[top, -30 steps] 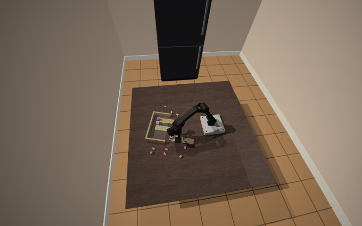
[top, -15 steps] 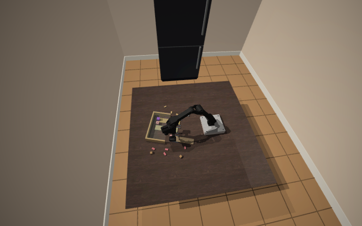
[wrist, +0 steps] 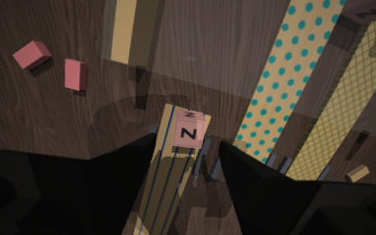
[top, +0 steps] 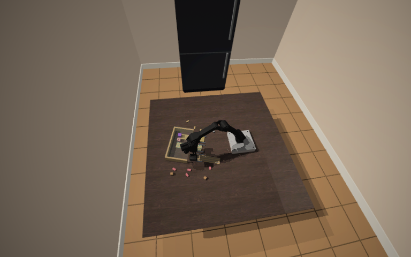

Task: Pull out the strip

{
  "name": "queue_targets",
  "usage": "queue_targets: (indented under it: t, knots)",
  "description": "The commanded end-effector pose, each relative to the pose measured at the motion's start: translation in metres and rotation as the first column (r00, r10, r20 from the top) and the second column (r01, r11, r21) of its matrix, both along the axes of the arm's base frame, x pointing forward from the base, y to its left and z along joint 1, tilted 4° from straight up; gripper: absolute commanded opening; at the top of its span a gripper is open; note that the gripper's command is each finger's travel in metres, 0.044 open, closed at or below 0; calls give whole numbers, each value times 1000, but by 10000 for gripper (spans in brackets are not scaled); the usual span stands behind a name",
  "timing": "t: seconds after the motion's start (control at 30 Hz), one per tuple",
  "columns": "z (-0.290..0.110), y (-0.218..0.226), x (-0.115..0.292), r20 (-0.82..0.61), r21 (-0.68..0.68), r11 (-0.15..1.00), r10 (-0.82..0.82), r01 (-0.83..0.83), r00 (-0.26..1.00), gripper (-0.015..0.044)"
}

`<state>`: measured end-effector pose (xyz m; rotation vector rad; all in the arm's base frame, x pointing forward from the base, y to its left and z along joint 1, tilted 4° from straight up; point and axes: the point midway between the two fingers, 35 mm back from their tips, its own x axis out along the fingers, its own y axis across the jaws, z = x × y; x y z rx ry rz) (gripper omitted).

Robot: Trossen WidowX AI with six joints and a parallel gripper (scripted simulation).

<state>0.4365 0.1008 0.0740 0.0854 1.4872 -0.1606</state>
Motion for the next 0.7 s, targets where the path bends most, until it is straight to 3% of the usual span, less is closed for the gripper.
queue_targets:
  t: [0.0, 0.67]
  knots:
    - [-8, -1, 0, -6, -2, 1000, 3, -3, 1000, 250]
    - [-41, -3, 1, -6, -2, 1000, 3, -3, 1000, 250]
